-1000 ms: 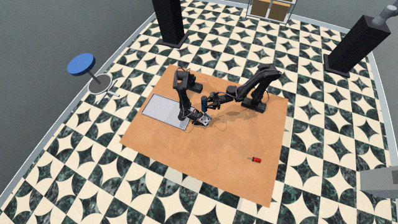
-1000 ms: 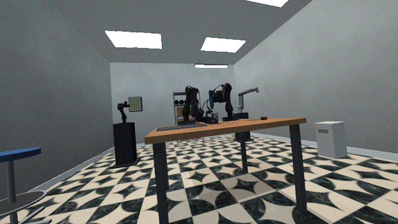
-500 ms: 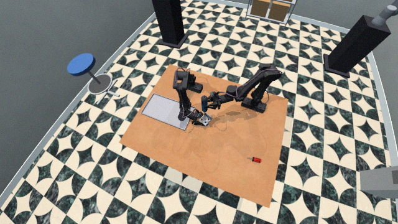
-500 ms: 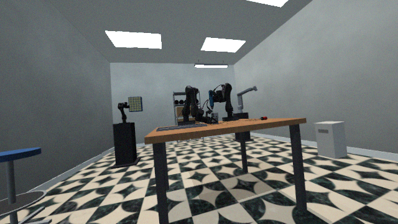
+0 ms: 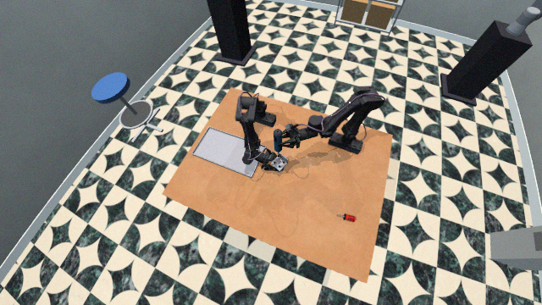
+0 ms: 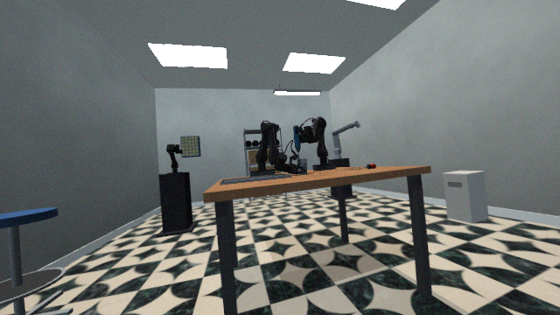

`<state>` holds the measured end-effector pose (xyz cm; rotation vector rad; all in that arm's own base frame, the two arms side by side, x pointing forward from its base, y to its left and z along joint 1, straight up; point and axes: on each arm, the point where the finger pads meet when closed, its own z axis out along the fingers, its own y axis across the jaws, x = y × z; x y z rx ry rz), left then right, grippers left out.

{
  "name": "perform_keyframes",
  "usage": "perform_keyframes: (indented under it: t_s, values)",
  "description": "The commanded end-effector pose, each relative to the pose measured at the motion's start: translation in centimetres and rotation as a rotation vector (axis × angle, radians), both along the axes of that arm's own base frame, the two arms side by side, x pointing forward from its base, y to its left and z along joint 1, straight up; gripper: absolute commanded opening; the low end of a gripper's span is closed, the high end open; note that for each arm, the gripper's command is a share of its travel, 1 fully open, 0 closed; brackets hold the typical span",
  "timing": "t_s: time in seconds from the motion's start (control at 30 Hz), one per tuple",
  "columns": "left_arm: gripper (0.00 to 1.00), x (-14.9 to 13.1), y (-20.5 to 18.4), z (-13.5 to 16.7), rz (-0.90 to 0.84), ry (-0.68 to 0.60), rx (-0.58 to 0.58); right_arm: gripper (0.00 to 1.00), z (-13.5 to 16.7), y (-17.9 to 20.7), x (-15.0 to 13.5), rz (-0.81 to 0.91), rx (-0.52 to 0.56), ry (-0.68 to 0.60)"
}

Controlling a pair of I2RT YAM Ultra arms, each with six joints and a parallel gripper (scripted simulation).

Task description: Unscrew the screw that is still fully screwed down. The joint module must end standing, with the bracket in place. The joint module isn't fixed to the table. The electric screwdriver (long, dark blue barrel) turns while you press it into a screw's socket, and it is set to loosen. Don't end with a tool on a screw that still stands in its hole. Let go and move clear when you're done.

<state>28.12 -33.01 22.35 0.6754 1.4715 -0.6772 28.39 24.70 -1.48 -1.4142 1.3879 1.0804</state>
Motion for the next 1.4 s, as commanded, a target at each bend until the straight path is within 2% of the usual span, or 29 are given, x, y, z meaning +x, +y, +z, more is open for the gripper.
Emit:
perform_keyframes:
  t_s: [0.0, 1.37]
  values:
    - [0.42, 0.52, 0.25, 6.75, 0.006, -0.124, -0.136, 0.59, 0.56, 0.17, 0.28, 0.006, 0.010, -0.015]
    - [0.42, 0.62, 0.37, 7.21, 0.009, -0.128, -0.141, 0.59, 0.56, 0.17, 0.28, 0.006, 0.010, -0.015]
